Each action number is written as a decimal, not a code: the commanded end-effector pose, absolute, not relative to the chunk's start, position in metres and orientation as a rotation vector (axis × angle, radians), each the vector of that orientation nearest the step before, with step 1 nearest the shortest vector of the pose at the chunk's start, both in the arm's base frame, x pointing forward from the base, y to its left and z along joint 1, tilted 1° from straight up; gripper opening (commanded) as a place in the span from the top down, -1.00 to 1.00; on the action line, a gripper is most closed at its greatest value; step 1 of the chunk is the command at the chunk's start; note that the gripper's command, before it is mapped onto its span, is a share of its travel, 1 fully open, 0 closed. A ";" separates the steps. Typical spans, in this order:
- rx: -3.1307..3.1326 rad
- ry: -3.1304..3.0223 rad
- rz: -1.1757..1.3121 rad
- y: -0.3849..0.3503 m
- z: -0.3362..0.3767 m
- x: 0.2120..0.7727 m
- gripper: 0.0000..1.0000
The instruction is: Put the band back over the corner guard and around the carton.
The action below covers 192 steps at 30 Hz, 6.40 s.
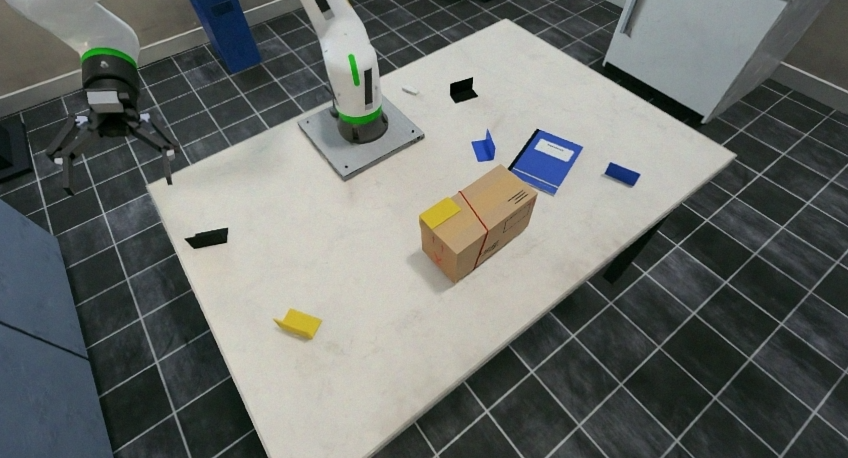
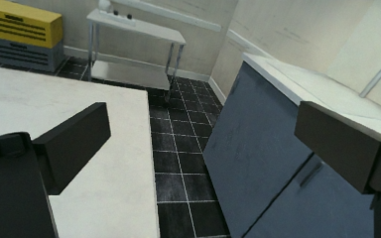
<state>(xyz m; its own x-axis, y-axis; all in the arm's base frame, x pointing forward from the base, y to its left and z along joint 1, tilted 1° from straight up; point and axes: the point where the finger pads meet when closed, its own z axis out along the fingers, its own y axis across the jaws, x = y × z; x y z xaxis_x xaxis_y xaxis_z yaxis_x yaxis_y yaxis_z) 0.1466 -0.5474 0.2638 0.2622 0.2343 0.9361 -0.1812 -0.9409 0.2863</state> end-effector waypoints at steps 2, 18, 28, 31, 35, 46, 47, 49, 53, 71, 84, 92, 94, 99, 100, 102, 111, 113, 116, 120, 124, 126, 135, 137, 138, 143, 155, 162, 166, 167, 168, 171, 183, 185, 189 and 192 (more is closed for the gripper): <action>2.202 0.050 1.723 -0.548 0.265 0.147 -1.00; 2.151 0.071 1.685 -0.566 0.273 0.166 -1.00; 2.026 0.108 1.593 -0.609 0.300 0.213 -1.00; 1.968 0.118 1.550 -0.627 0.314 0.236 -1.00; 1.905 0.122 1.502 -0.645 0.331 0.262 -1.00; 1.727 0.088 1.343 -0.685 0.390 0.343 -1.00; 1.715 0.082 1.330 -0.687 0.395 0.350 -1.00; 1.693 0.068 1.303 -0.690 0.404 0.363 -1.00; 1.675 0.053 1.276 -0.692 0.413 0.376 -1.00; 1.686 -0.150 1.060 -0.665 0.436 0.468 -1.00; 1.829 -0.294 0.970 -0.622 0.396 0.501 -1.00; 1.915 -0.343 0.923 -0.592 0.373 0.514 -1.00; 1.941 -0.354 0.909 -0.582 0.366 0.518 -1.00; 2.081 -0.397 0.835 -0.528 0.330 0.533 -1.00; 2.115 -0.402 0.817 -0.515 0.322 0.536 -1.00; 2.183 -0.410 0.779 -0.486 0.306 0.541 -1.00; 2.436 -0.388 0.633 -0.372 0.256 0.549 -1.00; 2.501 -0.372 0.592 -0.342 0.247 0.548 -1.00; 2.600 -0.337 0.526 -0.298 0.234 0.545 -1.00; 2.699 -0.290 0.454 -0.253 0.224 0.538 -1.00; 2.806 -0.225 0.370 -0.188 0.214 0.526 -1.00; 2.868 -0.179 0.317 -0.158 0.211 0.518 -1.00; 3.060 0.011 0.123 -0.039 0.210 0.474 -1.00; 3.073 0.028 0.107 -0.031 0.210 0.470 -1.00; 3.073 0.028 0.107 -0.031 0.210 0.470 -1.00; 3.119 0.090 0.049 -0.002 0.214 0.456 -1.00; 3.144 0.127 0.015 0.013 0.216 0.447 -1.00; 3.144 0.128 0.015 0.013 0.216 0.447 -1.00; 3.144 0.128 0.015 0.013 0.216 0.447 -1.00; 3.144 0.123 0.015 0.013 0.216 0.447 -1.00; 3.145 0.100 0.015 0.013 0.214 0.447 -1.00; 3.147 -0.014 0.015 0.013 0.204 0.447 -1.00; 3.140 -0.230 0.014 0.012 0.186 0.447 0.63; 3.140 -0.230 0.014 0.012 0.186 0.447 0.63; 3.140 -0.230 0.014 0.012 0.186 0.447 0.63; 3.140 -0.230 0.014 0.012 0.186 0.447 0.63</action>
<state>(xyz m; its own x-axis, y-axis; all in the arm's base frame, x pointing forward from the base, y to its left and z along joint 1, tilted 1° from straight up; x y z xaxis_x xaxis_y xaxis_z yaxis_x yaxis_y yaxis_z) 0.4469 0.0118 0.1853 0.9893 -0.1457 0.0067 -0.1456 -0.9893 -0.0067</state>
